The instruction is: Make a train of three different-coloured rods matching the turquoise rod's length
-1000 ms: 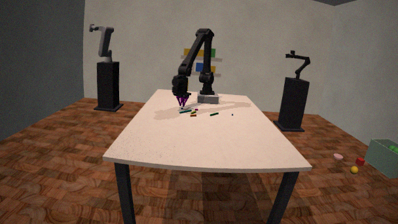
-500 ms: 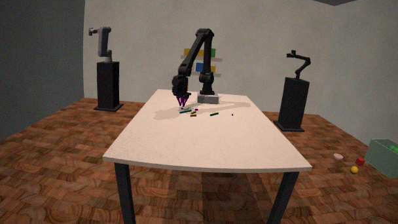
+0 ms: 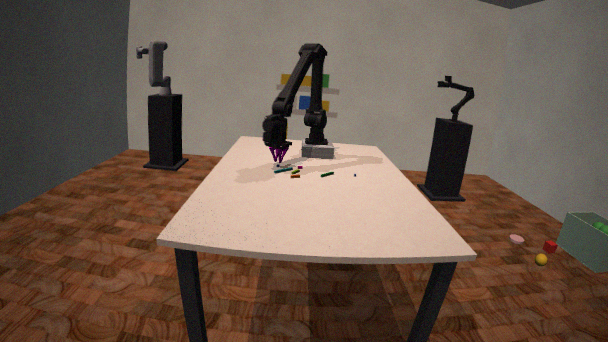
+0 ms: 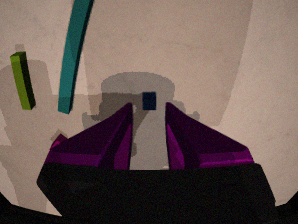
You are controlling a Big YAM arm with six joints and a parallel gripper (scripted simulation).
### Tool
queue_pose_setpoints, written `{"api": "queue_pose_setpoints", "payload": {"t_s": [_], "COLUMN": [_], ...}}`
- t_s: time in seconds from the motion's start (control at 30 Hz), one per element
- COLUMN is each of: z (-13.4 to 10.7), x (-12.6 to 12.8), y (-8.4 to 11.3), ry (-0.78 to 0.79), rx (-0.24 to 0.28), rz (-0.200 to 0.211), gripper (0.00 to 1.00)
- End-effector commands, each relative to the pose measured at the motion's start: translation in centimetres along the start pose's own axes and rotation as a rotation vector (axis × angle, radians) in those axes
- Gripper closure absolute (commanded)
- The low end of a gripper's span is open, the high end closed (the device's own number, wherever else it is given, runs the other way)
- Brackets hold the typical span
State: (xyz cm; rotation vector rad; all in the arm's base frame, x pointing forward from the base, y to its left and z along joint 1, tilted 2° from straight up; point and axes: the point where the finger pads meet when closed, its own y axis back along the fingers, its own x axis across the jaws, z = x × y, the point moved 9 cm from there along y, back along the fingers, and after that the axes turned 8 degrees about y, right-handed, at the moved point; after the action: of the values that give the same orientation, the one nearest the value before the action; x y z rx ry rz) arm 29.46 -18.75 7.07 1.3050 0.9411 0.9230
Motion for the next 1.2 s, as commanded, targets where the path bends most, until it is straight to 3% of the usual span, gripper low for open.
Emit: {"api": "queue_pose_setpoints", "payload": {"t_s": [0.0, 0.27, 1.17], "z": [-0.3, -0.5, -0.5], "x": [-0.4, -0.4, -0.4], "y": [-0.6, 0.5, 0.4], "ry": [-0.002, -0.004, -0.002], "rx": [0.006, -0.025, -0.024], "rz": [0.003, -0.004, -0.003], "gripper": [0.77, 0.77, 0.77]}}
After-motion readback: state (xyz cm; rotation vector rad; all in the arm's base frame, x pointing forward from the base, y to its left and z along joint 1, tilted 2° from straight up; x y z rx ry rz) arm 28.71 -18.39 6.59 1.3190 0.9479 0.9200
